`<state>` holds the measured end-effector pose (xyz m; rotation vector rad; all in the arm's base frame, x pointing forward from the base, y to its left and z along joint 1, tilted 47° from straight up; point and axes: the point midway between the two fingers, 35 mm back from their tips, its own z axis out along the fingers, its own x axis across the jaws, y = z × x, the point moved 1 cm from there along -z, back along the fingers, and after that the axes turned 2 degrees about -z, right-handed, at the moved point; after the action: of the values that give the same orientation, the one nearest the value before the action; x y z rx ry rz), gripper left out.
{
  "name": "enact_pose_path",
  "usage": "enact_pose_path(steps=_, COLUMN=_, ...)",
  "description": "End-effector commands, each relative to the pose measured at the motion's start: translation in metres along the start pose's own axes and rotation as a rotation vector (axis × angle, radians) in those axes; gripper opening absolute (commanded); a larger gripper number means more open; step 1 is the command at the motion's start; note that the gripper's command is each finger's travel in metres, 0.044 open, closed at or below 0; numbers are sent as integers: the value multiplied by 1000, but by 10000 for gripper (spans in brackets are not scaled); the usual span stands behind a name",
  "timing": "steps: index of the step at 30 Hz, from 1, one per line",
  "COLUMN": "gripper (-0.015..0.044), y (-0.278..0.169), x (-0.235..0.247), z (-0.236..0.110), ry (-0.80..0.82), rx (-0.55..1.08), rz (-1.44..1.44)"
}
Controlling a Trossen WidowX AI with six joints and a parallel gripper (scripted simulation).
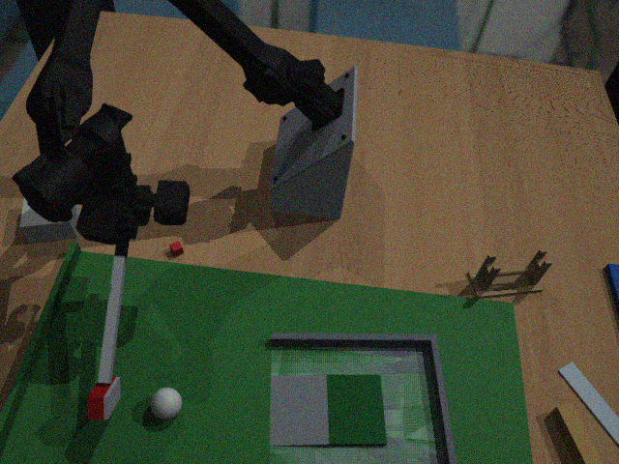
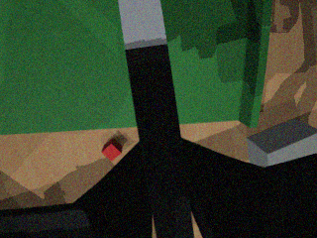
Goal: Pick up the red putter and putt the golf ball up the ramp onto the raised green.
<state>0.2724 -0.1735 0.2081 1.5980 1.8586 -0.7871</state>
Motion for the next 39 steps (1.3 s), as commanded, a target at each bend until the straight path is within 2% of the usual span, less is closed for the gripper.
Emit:
enact_pose_path(steps=1, gripper=0, y=2, x=1, z=6, ry=3, rx=-12, rz=-3)
enact_pose_path(steps=21, gripper=0, y=2, x=1, z=35, ry=2, rx=-12, rz=-3)
enact_pose_path(steps=33, gripper=0, y=0, x=-2, z=32, ry=-4, rx=-3, rz=2)
enact_pose_path(steps=39, gripper=0, y=1, x=-19, z=34, ry=-1, rx=-9, rz=0)
